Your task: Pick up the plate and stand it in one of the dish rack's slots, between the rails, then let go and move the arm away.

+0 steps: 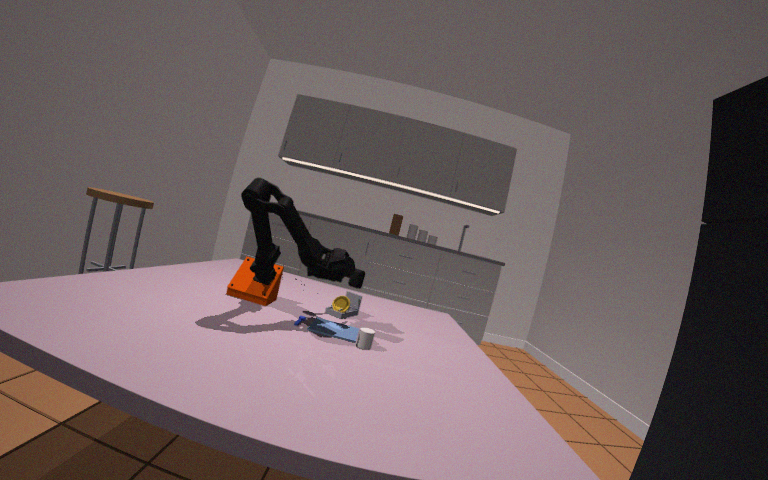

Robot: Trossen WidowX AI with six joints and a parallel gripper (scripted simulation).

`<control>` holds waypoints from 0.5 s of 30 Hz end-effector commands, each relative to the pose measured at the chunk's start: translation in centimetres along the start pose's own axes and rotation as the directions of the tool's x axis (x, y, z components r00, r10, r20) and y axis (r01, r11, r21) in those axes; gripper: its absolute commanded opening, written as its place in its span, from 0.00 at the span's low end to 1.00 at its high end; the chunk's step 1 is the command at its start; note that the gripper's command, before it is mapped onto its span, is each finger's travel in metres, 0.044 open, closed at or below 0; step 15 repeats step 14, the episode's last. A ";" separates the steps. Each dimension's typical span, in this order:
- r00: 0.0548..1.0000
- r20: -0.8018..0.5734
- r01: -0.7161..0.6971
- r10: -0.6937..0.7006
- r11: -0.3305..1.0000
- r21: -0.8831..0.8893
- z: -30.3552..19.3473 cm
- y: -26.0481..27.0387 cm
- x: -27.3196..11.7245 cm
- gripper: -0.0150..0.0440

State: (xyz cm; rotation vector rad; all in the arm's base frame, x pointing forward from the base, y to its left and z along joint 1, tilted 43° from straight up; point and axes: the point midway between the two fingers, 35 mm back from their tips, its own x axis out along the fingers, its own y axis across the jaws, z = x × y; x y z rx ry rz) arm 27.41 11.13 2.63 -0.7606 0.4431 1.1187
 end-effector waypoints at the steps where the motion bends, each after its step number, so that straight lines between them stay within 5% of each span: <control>1: 1.000 -0.004 -0.002 0.002 1.000 0.012 1.0 0.1 -0.2 0.93; 15: 0.970 -0.217 -0.048 0.111 0.960 0.275 1.0 1.2 0.4 0.93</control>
